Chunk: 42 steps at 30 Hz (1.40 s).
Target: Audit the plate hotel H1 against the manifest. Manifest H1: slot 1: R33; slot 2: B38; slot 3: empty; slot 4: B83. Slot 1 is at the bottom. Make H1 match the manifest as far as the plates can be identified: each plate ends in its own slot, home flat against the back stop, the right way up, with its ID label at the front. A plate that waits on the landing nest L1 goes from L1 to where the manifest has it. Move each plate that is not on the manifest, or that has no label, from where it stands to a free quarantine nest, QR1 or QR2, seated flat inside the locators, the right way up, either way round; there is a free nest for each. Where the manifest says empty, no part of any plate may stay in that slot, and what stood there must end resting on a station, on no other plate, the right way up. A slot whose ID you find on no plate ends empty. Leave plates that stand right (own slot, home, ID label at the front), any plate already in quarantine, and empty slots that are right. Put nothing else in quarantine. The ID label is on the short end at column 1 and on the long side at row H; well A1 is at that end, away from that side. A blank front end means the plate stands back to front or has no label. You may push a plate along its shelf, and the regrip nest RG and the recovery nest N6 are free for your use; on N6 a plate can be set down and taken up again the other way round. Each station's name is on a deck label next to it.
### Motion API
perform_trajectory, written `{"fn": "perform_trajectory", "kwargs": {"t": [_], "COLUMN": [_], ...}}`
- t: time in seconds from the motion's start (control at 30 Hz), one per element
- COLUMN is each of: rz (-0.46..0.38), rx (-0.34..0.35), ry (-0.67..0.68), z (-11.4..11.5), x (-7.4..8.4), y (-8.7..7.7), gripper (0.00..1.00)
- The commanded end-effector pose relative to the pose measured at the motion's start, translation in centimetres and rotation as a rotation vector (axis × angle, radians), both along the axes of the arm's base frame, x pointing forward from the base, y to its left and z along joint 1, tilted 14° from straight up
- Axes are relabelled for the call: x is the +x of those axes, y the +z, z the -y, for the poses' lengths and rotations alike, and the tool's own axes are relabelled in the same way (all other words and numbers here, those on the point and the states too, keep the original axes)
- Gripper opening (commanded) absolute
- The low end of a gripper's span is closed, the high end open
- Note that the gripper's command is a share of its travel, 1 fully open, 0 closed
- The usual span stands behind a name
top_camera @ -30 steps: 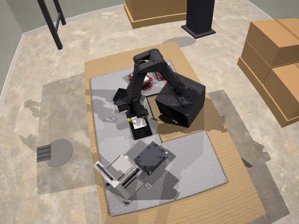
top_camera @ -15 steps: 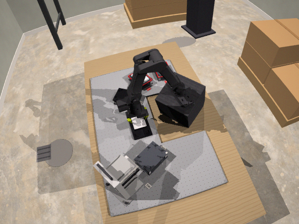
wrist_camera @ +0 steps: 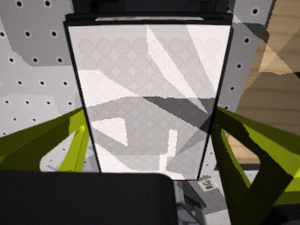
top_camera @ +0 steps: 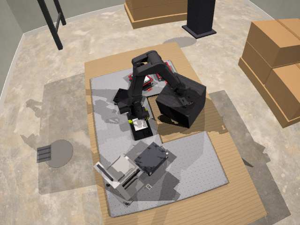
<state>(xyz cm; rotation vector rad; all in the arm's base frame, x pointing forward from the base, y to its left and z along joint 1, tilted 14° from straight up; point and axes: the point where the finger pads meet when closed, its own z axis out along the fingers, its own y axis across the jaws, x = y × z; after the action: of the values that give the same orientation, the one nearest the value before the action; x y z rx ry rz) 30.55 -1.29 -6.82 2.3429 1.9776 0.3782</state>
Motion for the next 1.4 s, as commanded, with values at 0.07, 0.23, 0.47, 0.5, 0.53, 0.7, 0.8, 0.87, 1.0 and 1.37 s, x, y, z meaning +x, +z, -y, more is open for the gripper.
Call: {"fn": "perform_trajectory", "kwargs": {"t": [0.07, 0.23, 0.47, 0.5, 0.53, 0.7, 0.8, 0.87, 1.0, 1.37], "rz": [-0.015, -0.022, -0.024, -0.024, -0.024, -0.023, -0.024, -0.024, -0.024, 0.014], "rx": [-0.009, -0.008, -0.008, -0.008, -0.008, -0.008, -0.008, -0.008, -0.008, -0.013], "ry": [0.0, 0.002, -0.001, 0.0, 0.001, 0.003, 0.002, -0.002, 0.0, -0.002], "z": [-0.1, -0.2, -0.2, -0.2, -0.3, -0.4, -0.4, -0.3, -0.4, -0.2], "x": [-0.4, -0.7, -0.8, -0.8, -0.8, -0.7, -0.7, -0.7, -0.7, 1.1], "y": [-0.8, -1.2, -1.7, -1.7, -1.8, -2.0, -2.2, -2.3, -2.6, -2.5], "gripper": [0.86, 0.86, 0.86, 0.86, 0.86, 0.86, 0.86, 0.86, 0.86, 0.86]}}
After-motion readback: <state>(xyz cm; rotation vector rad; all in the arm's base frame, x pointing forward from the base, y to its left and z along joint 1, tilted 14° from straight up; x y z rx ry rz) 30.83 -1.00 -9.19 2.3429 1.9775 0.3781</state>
